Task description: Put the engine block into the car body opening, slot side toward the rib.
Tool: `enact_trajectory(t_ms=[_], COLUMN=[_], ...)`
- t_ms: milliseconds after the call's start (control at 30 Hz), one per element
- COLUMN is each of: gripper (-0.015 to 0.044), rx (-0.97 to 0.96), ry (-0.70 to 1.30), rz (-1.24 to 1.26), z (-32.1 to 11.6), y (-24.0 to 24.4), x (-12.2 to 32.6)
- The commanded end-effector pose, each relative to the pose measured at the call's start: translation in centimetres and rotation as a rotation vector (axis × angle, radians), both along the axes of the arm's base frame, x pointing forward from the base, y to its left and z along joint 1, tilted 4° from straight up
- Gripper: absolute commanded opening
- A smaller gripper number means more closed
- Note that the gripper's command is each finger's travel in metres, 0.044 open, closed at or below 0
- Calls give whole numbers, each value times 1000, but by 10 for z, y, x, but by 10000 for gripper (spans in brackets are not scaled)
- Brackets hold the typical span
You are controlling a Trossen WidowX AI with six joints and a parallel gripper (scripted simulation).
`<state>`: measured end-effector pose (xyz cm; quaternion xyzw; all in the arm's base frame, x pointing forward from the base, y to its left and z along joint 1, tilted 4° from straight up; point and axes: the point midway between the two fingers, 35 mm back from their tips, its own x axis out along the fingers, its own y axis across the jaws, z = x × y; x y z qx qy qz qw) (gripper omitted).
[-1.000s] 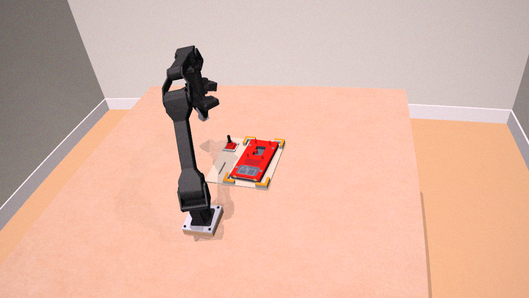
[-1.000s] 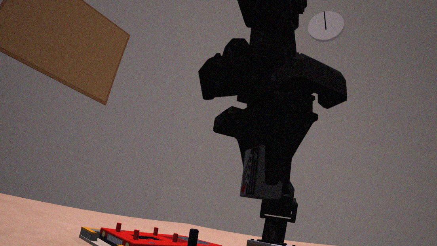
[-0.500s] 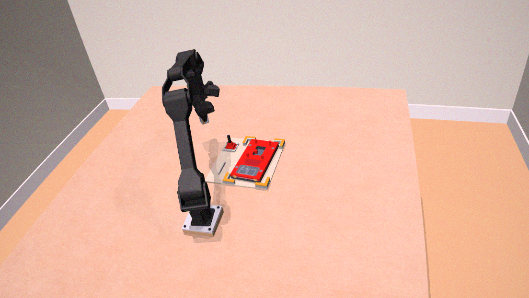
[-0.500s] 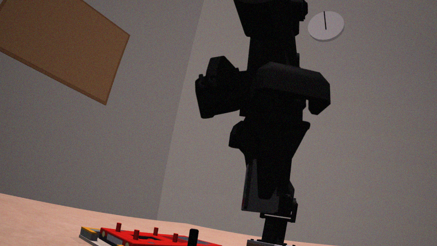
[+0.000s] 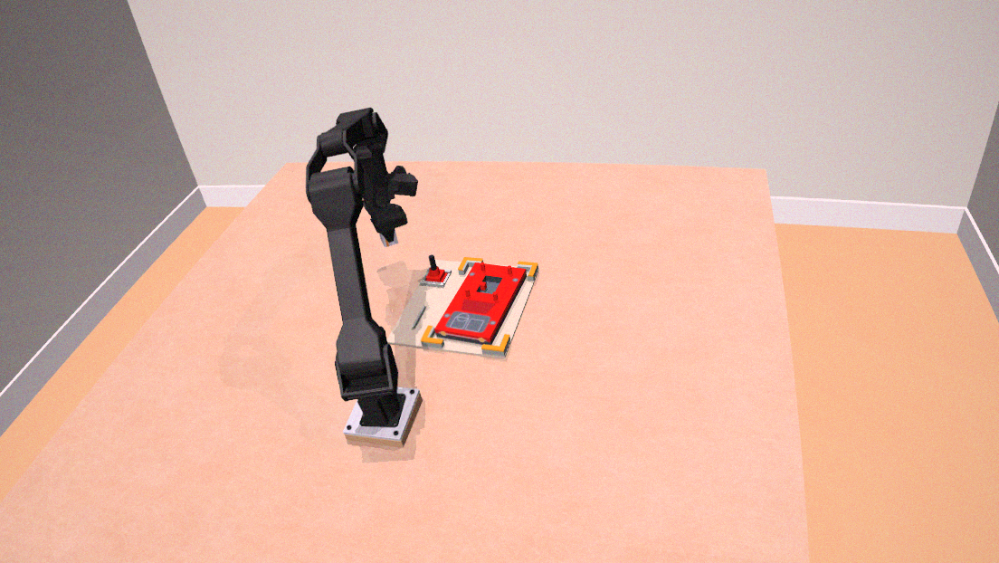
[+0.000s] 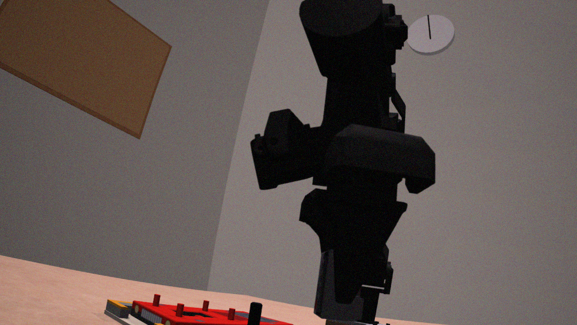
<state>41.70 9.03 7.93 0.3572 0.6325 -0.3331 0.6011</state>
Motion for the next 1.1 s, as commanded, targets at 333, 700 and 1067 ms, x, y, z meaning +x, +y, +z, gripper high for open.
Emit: enact_trajectory(t_ms=[333, 700, 1067], gripper=[0, 0, 0], rx=[-4, -4, -3], ry=[4, 4, 4], rz=[-4, -4, -4], z=[-27, -47, -66], y=[1, 2, 3], x=[-2, -2, -3])
